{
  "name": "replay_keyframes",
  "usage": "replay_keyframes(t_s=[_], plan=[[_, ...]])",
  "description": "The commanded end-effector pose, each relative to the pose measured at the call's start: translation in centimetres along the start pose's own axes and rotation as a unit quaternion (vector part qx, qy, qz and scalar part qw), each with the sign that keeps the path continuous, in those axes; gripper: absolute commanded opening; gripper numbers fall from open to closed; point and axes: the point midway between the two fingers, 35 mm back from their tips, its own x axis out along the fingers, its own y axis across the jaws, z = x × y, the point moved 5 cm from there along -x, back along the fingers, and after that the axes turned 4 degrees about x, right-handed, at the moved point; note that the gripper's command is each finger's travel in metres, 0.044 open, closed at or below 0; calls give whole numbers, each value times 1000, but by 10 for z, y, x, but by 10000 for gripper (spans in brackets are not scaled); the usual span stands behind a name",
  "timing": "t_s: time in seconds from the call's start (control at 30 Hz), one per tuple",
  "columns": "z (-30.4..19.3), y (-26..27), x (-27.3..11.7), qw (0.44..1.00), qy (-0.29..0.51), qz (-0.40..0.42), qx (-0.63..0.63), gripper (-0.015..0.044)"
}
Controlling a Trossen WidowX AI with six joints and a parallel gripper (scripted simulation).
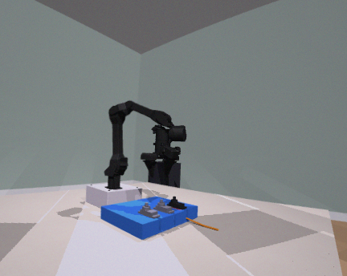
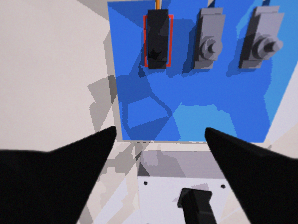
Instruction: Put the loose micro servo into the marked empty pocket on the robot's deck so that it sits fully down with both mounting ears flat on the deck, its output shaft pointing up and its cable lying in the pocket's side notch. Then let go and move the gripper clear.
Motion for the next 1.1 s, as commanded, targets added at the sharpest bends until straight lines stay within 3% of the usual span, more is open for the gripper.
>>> replay_keyframes(t_s=[0.0, 0.13, 1.07], plan=[[1, 0, -23, 1000, -10, 4, 1, 440], [-1, -1, -48, 1000, -14, 6, 0, 440], [-1, -1, -48, 1000, -14, 6, 0, 440]])
